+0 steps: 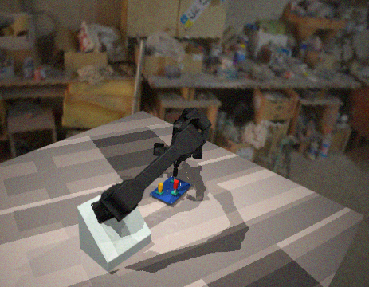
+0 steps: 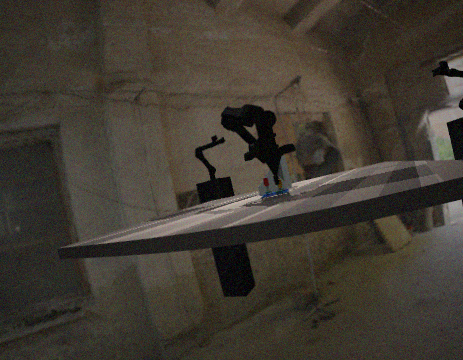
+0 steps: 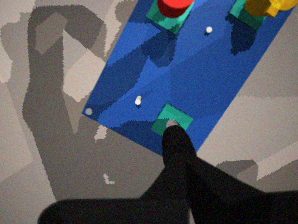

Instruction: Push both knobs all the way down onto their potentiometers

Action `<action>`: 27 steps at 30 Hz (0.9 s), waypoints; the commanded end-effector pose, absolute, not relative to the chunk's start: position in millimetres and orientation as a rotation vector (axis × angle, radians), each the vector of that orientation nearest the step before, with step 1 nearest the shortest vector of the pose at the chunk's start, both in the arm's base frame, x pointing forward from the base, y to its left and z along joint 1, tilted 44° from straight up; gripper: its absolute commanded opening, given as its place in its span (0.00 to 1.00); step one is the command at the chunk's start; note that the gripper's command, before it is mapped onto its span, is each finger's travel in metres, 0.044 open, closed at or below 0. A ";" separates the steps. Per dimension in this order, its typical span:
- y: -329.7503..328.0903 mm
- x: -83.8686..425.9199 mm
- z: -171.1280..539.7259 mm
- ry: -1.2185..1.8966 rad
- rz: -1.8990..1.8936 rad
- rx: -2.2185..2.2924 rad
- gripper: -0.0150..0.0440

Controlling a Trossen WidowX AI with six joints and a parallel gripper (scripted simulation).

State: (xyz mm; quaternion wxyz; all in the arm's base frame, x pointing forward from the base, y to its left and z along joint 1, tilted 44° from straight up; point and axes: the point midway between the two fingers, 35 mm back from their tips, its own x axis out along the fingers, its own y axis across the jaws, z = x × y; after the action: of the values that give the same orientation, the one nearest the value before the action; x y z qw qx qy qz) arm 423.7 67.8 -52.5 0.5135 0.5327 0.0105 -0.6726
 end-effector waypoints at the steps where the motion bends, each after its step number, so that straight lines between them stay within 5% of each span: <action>1: 59.7 425.6 -57.7 0.015 -1.626 1.282 0.25; 27: 52.1 426.7 -65.7 0.015 -1.626 1.282 0.25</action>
State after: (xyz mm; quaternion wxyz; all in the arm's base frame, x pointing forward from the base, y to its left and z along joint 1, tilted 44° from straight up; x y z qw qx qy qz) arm 424.6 60.6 -59.8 0.5137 0.5329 0.0108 -0.6723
